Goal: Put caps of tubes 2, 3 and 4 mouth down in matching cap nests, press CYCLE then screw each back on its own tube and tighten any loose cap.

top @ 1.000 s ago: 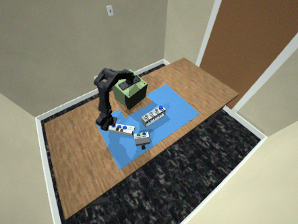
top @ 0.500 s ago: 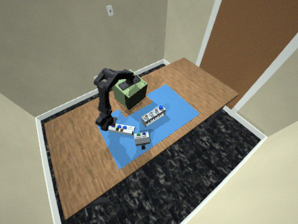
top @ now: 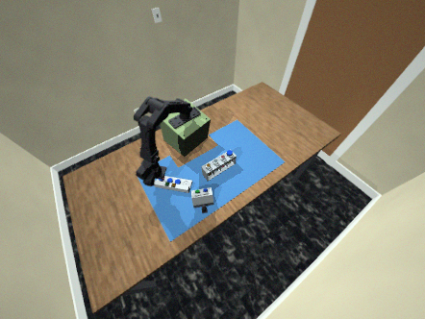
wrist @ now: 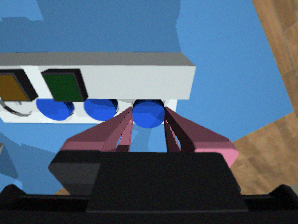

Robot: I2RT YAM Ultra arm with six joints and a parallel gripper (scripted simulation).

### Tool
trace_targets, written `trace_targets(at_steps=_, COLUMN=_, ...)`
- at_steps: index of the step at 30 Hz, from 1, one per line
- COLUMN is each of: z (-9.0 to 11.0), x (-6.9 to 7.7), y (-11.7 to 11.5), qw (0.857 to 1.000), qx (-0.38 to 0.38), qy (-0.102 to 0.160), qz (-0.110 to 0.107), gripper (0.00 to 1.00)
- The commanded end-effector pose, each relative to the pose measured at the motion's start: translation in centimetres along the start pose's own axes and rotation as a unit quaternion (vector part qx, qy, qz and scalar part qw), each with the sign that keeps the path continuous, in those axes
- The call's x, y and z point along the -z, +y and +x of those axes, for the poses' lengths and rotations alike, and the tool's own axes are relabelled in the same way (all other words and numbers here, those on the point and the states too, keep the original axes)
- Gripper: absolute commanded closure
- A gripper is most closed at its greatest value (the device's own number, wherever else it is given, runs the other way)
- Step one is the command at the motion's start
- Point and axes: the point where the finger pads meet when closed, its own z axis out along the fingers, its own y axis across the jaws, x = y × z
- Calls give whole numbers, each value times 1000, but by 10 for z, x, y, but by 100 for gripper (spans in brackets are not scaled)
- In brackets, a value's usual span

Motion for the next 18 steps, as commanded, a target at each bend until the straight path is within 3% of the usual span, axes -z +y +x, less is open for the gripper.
trace_targets(at_steps=1, z=-4, x=3, y=-2, qw=1000, qx=-1, qy=-9, qz=2, gripper=100)
trace_targets(at_steps=18, z=-4, x=-2, y=-2, qw=1000, qx=-1, qy=-9, qz=2, gripper=100)
